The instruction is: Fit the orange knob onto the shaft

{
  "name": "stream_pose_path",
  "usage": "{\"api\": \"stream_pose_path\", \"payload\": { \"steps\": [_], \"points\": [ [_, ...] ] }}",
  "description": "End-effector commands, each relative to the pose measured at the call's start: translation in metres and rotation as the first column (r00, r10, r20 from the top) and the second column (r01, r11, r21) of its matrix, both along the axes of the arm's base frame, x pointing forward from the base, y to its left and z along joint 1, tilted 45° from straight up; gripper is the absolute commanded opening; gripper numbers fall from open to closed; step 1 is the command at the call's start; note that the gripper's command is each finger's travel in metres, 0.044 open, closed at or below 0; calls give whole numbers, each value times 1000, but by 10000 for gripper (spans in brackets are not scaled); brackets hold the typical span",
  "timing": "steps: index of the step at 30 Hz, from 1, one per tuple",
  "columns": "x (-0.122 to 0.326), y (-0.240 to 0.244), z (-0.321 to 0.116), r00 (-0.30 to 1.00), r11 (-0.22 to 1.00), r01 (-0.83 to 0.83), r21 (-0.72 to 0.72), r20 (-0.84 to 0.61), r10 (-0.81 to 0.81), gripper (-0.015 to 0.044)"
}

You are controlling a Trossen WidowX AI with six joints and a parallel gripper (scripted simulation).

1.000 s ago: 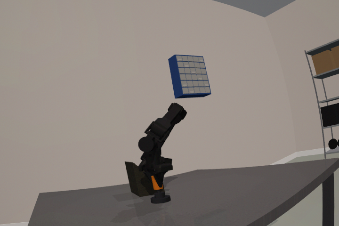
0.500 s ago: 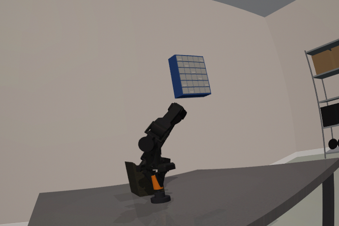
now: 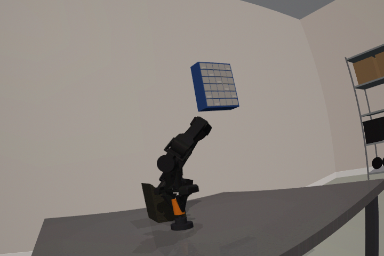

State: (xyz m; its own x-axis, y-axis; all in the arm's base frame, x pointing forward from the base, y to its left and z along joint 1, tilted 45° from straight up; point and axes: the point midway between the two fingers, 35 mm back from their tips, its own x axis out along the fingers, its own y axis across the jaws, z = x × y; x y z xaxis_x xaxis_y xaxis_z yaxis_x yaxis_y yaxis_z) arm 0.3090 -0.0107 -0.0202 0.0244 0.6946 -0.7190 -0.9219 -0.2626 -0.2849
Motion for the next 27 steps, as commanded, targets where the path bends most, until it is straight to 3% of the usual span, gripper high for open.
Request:
{"api": "stream_pose_path", "payload": {
  "steps": [1,6,12,27],
  "points": [
    [0,-2,2,1000,1000,-2,2,5,2,0],
    [1,-2,3,1000,1000,-21,1,23,21,0],
    [0,-1,2,977,988,-151,-15,149,152,0],
    [0,1,0,977,988,-151,-15,149,152,0]
  ]
}}
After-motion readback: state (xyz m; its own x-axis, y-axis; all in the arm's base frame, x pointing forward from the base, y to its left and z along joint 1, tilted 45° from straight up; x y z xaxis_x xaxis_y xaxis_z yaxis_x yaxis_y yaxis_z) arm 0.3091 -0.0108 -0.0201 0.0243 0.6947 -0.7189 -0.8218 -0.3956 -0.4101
